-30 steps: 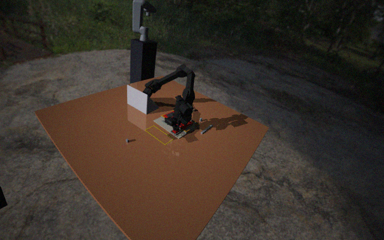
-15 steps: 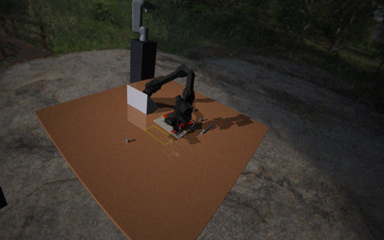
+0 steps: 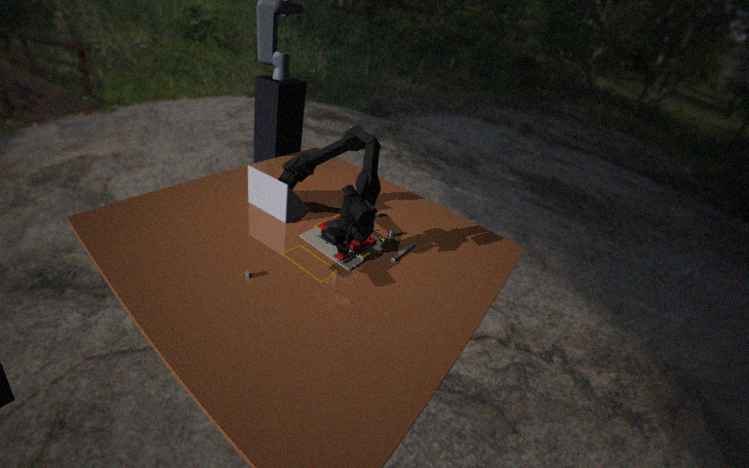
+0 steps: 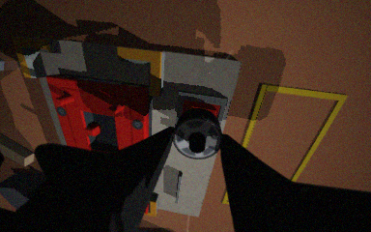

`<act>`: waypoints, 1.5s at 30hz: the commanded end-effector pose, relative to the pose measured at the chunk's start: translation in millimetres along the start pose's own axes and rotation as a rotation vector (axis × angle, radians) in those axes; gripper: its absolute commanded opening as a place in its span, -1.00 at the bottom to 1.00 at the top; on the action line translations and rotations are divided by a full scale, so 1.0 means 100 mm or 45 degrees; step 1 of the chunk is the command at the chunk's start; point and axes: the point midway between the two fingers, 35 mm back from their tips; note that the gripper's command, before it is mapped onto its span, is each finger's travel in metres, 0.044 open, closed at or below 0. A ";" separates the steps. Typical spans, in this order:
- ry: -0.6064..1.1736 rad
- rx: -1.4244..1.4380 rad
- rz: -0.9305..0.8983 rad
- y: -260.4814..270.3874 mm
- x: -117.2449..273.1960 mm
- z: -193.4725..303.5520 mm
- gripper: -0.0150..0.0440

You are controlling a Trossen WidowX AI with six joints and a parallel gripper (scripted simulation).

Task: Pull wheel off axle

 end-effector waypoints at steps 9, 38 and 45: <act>-0.004 -0.001 0.003 -0.01 0.06 0.00 -0.49; -0.008 -0.003 0.003 -0.01 0.16 0.00 -0.49; -0.008 -0.003 0.003 -0.01 0.18 0.00 -0.49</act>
Point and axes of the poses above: the point midway between the two fingers, 35 mm back from their tips, its own x axis back along the fingers, its own y axis across the jaws, z = x × y, and after that the axes turned 1 degree about x, right-handed
